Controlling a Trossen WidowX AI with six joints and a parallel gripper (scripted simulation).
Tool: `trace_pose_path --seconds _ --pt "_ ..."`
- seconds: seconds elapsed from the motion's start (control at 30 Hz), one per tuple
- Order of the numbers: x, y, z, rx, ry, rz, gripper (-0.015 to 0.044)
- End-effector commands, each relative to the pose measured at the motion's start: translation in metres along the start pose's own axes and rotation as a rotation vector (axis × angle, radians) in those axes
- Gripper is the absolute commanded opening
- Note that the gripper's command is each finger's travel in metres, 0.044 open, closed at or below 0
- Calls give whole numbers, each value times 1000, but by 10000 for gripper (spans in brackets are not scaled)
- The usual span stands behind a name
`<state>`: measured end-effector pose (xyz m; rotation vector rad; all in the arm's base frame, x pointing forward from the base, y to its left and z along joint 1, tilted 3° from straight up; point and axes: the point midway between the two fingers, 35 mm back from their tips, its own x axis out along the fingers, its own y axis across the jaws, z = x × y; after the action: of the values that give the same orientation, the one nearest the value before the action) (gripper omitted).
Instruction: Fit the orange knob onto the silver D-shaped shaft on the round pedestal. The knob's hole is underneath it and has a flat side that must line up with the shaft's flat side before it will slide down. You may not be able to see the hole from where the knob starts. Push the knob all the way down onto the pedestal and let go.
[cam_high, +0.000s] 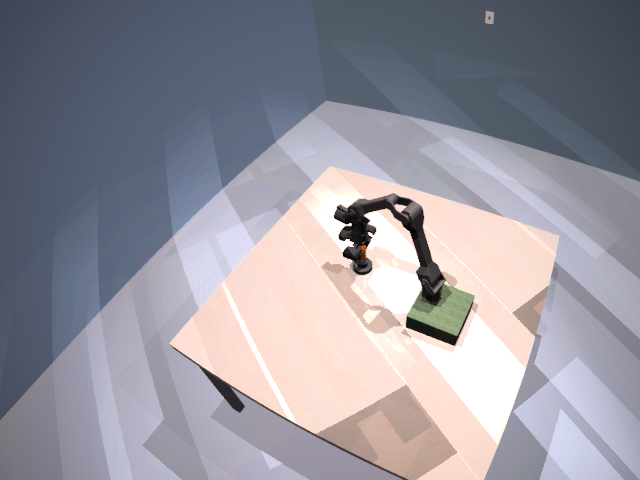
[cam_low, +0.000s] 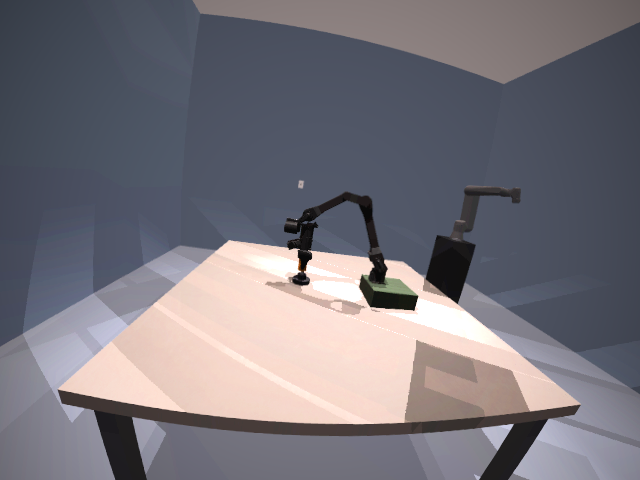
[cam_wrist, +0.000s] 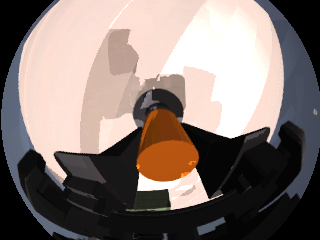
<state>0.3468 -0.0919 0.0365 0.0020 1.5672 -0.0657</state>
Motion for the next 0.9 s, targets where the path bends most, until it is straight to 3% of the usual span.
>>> trace_pose_path --seconds 0.0,0.4,0.87 --pt "1 0 -1 -4 2 -2 0" --pt "-4 1 -6 -214 2 -1 0" --pt "-2 1 -4 -214 2 -2 0"
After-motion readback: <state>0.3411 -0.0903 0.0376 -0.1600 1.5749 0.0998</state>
